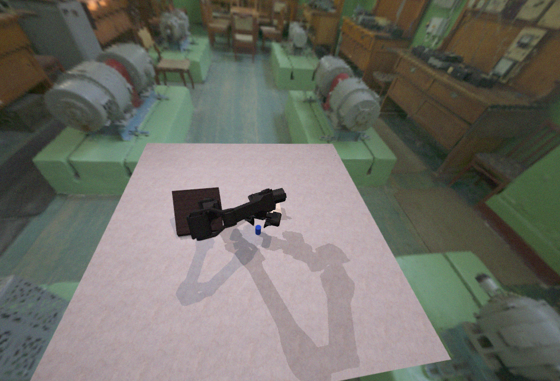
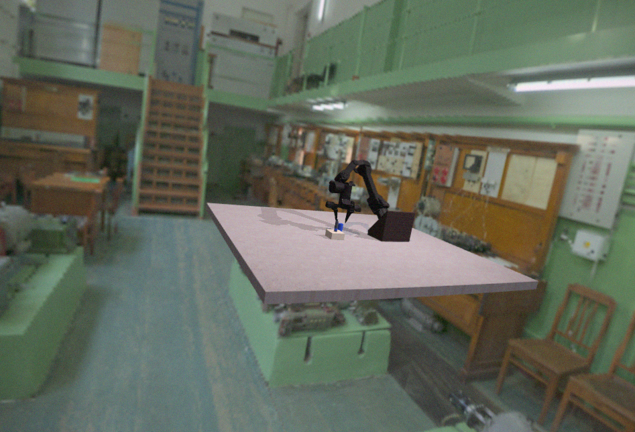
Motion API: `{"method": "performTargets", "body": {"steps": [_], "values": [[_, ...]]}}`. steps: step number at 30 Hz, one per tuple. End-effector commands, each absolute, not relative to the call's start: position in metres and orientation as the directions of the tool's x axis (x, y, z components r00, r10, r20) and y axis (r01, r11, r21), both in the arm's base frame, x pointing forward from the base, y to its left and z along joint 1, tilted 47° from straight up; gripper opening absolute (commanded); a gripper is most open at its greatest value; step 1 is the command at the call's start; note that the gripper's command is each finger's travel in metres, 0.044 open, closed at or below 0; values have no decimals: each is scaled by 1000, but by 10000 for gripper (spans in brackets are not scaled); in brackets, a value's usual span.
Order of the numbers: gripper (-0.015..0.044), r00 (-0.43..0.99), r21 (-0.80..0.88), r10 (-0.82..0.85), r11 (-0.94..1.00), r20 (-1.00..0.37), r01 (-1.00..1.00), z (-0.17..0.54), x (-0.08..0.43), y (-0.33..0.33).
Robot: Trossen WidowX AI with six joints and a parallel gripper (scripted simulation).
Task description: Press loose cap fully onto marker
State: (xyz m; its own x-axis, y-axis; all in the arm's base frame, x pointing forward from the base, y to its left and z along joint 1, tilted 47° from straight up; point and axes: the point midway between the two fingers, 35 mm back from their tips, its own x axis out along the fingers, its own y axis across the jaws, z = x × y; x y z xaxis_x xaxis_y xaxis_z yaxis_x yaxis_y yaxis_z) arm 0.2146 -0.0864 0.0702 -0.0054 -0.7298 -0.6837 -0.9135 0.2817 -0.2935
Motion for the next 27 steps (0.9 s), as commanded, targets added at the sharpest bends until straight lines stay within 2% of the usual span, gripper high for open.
{"method": "performTargets", "body": {"steps": [1,27], "values": [[235,-9,-289,-733,280,-680,-915,65,213,-92],[235,-9,-291,-737,279,-676,-915,40,211,-120]]}}
